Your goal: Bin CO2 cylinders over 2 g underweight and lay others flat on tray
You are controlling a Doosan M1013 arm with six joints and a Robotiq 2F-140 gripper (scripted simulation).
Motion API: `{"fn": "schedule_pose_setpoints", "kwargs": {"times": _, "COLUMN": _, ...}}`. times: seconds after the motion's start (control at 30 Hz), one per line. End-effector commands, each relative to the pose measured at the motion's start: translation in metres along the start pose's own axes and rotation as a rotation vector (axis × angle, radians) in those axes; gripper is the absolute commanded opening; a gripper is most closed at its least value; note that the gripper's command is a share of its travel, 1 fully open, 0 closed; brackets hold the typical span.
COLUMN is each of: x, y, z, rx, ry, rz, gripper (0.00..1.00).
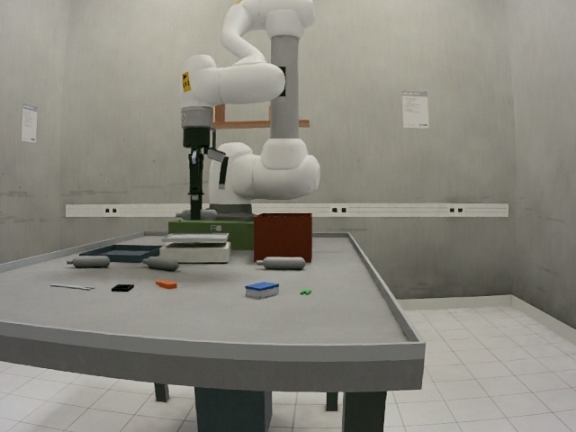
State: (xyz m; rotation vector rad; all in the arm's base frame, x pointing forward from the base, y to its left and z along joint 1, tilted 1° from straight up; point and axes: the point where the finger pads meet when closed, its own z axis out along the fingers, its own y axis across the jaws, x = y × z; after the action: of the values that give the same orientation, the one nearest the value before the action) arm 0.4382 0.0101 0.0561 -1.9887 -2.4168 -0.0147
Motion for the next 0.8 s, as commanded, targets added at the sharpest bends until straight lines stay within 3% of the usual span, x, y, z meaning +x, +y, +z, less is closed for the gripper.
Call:
{"fn": "schedule_pose_setpoints", "kwargs": {"times": 0.0, "x": 0.0, "y": 0.001, "z": 0.014, "rx": -0.001, "ry": 0.0, "rz": 0.0, "gripper": 0.1}}
{"fn": "schedule_pose_setpoints", "kwargs": {"times": 0.33, "x": -0.001, "y": 0.001, "z": 0.04, "rx": -0.001, "ry": 0.0, "rz": 0.0, "gripper": 0.1}}
{"fn": "schedule_pose_setpoints", "kwargs": {"times": 0.77, "x": -0.001, "y": 0.001, "z": 0.043, "rx": -0.001, "ry": 0.0, "rz": 0.0, "gripper": 0.1}}
